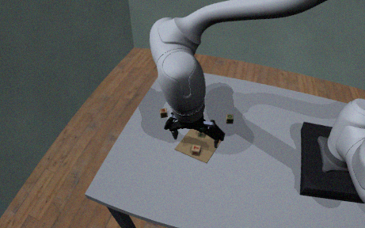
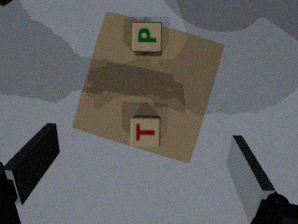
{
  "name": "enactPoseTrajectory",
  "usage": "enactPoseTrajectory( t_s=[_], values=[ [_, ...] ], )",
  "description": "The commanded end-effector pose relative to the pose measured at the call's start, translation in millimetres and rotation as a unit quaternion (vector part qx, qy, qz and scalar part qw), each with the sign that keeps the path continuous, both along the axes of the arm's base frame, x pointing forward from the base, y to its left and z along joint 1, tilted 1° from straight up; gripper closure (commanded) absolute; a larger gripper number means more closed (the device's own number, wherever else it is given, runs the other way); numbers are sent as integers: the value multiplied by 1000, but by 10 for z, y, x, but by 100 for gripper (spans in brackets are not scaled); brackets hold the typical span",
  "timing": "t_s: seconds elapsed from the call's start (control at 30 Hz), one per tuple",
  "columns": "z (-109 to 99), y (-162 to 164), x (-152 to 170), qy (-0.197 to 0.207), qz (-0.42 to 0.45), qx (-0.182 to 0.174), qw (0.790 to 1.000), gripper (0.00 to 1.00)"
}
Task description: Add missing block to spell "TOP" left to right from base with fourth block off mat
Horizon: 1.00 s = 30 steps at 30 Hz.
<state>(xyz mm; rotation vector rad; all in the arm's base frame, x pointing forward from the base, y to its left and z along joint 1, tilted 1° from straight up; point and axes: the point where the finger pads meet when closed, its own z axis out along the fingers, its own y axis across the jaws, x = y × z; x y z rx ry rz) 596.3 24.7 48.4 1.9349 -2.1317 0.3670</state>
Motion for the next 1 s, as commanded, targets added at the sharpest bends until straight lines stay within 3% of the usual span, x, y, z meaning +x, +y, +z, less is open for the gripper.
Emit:
enactPoseTrajectory(
  t_s=[0.0,0.6,0.77,0.97],
  values=[
    [1,0,0,0,0,0,1000,0],
    [1,-75,-4,0,0,0,1000,0],
    [1,-879,-63,0,0,0,1000,0],
    [1,-950,-69,0,0,0,1000,0]
  ],
)
